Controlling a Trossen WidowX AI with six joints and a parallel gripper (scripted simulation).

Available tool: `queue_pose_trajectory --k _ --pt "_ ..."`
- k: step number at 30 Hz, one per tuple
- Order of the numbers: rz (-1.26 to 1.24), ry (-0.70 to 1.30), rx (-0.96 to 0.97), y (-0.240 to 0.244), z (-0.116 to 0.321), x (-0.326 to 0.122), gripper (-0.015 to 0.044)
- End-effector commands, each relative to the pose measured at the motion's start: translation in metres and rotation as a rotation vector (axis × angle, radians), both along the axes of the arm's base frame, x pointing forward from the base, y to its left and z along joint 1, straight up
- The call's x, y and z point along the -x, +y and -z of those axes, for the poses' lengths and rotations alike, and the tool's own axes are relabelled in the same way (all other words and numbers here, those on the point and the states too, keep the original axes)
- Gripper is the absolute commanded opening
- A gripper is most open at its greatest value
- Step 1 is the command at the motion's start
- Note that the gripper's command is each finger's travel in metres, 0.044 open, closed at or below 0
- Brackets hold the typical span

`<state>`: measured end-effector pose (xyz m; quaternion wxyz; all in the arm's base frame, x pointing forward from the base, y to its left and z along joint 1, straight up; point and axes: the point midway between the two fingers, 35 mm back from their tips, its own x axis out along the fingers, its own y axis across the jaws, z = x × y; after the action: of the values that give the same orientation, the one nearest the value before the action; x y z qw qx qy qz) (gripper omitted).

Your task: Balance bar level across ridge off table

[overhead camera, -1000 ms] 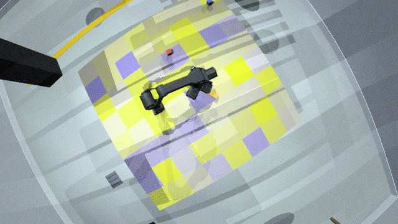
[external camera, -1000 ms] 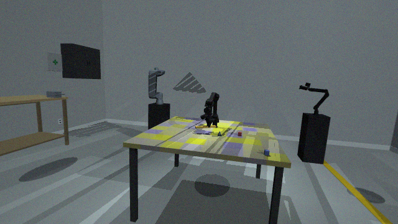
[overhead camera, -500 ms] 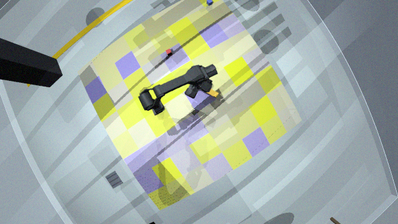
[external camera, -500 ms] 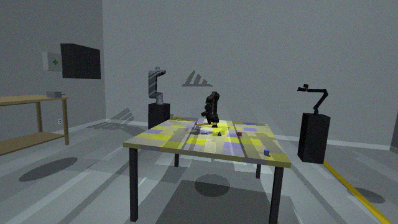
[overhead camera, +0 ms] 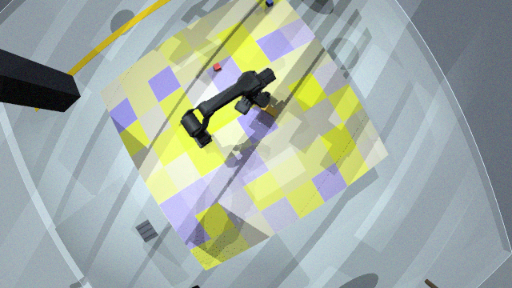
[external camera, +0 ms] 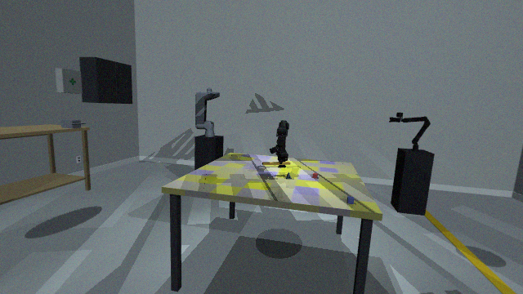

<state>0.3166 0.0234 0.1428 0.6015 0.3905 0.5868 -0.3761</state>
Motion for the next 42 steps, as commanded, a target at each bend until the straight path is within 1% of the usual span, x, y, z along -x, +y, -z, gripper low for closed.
queue_pose_trajectory --k 1,24,31,42 --pt "0.029 -0.006 0.001 0.017 -0.003 -0.006 0.0" --pt "0.156 -0.005 -0.012 0.101 -0.004 -0.018 0.0" --pt "0.159 -0.006 -0.013 0.104 -0.001 -0.019 0.0" --pt "0.159 -0.006 -0.013 0.106 0.016 -0.021 0.0"
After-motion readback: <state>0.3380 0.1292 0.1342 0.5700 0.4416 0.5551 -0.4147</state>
